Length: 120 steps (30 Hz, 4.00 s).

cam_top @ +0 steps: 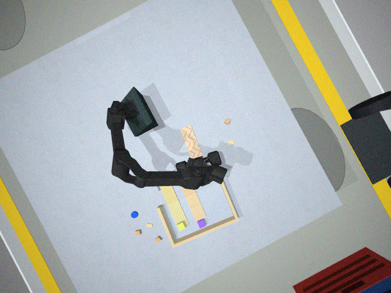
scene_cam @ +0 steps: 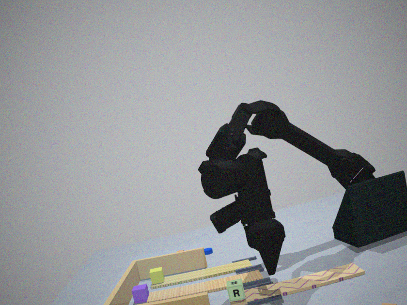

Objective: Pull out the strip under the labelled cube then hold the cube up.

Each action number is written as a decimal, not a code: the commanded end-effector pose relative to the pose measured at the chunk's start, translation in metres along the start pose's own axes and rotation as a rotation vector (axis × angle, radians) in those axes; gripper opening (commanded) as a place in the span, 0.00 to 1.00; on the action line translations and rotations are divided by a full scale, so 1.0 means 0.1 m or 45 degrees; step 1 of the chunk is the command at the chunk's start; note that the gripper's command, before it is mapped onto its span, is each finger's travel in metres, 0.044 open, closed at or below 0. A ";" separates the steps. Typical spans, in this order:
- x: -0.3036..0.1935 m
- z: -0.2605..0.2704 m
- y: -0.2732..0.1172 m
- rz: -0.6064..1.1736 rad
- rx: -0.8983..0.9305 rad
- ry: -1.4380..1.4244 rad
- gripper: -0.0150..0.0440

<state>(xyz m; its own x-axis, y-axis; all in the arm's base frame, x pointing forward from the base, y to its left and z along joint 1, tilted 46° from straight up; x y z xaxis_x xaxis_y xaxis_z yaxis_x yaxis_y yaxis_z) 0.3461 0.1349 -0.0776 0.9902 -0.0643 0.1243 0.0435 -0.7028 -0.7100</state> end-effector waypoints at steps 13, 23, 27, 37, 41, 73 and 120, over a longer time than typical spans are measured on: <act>0.55 0.03 -0.11 -0.015 -0.001 0.001 1.00; 0.70 0.04 -0.12 -0.016 -0.001 0.002 0.82; 0.70 0.04 -0.05 -0.016 -0.001 0.002 0.68; 0.71 0.04 0.11 -0.016 -0.001 0.002 0.68; 0.71 0.04 0.18 -0.017 -0.002 0.002 0.68; 0.64 0.00 0.31 -0.010 0.003 0.010 0.25; -0.53 -0.56 -0.11 -0.008 -0.004 -0.007 0.25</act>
<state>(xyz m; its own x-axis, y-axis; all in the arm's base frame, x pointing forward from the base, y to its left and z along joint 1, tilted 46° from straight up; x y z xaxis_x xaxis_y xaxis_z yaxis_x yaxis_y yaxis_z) 0.2876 0.1005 -0.0436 0.9911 -0.0559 0.1204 0.0451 -0.7114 -0.7014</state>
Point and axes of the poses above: the point midway between the two fingers, 35 mm back from their tips, its own y axis out along the fingers, its own z axis across the jaws, x = y × z, the point moved 3 cm from there along -y, back along the fingers, and after that the axes turned 2 degrees about -y, right-handed, at the moved point
